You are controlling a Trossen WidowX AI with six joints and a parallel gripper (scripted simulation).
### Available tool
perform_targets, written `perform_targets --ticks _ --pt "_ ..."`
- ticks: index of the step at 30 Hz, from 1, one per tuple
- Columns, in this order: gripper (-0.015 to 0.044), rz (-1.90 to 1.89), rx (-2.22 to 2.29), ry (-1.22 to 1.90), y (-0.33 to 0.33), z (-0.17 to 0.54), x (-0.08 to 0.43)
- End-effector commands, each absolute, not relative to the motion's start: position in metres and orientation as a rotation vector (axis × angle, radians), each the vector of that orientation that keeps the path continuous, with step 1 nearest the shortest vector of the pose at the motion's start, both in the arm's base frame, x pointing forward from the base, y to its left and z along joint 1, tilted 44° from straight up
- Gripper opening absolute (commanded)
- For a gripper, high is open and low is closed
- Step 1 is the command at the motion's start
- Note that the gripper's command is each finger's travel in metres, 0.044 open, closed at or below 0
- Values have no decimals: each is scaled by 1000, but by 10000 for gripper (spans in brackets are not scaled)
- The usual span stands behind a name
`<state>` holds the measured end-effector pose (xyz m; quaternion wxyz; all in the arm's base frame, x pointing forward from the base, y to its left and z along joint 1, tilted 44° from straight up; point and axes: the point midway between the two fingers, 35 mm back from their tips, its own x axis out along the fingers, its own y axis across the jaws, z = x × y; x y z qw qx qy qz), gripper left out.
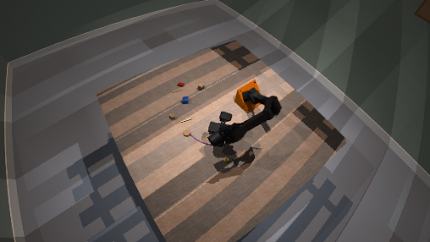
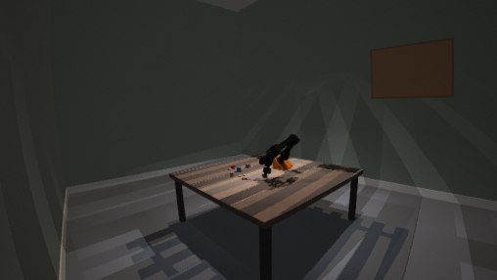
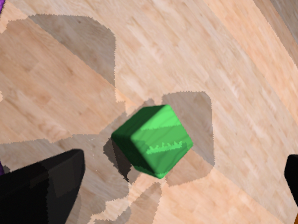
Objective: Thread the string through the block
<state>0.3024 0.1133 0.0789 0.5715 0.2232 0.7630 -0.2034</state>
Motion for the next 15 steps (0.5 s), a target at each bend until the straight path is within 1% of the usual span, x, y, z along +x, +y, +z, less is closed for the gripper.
perform_targets --ticks 1,15 --pt "440 346 185 1806 104 66 295" --pt "440 958 -114 1529 99 61 294"
